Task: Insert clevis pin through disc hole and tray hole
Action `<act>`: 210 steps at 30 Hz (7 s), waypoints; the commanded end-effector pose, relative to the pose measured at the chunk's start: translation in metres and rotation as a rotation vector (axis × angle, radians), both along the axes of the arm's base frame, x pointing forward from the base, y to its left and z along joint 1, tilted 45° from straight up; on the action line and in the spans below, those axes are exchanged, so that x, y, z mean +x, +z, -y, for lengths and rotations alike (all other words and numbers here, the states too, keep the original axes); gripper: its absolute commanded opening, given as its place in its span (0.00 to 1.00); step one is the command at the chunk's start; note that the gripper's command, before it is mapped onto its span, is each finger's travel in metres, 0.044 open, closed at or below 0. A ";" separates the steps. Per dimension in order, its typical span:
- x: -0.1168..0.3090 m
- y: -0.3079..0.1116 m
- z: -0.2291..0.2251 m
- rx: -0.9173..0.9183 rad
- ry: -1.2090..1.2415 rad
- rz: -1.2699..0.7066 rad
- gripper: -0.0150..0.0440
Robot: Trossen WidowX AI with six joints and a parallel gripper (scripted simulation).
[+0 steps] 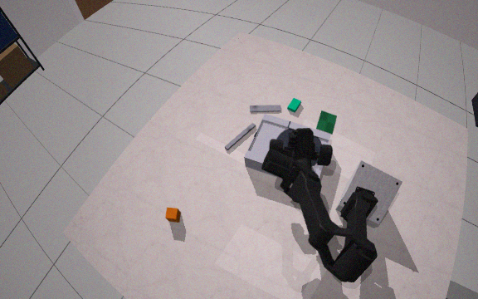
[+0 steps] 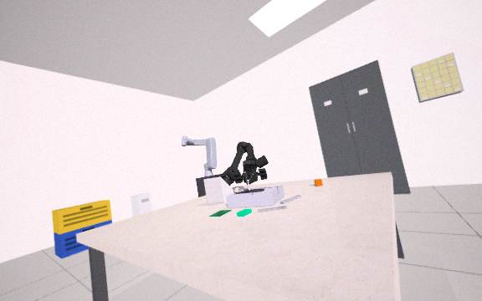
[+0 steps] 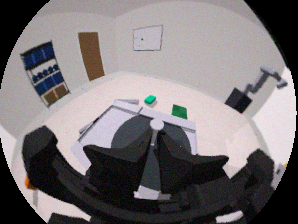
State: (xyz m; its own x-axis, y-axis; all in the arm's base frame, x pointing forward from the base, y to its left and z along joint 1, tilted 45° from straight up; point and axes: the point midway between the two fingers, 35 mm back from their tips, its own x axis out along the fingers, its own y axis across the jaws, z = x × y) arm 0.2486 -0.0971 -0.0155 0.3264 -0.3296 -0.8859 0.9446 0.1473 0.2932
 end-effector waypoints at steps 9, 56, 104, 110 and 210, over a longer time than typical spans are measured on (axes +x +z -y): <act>0.000 -0.009 -0.007 -0.002 -0.002 -0.006 0.25; 0.000 -0.006 -0.007 -0.002 -0.002 -0.006 0.25; 0.015 -0.004 -0.008 -0.002 -0.002 -0.005 0.25; 0.017 -0.004 -0.008 -0.002 -0.002 -0.005 0.25; 0.050 0.003 -0.009 -0.002 -0.002 -0.003 0.25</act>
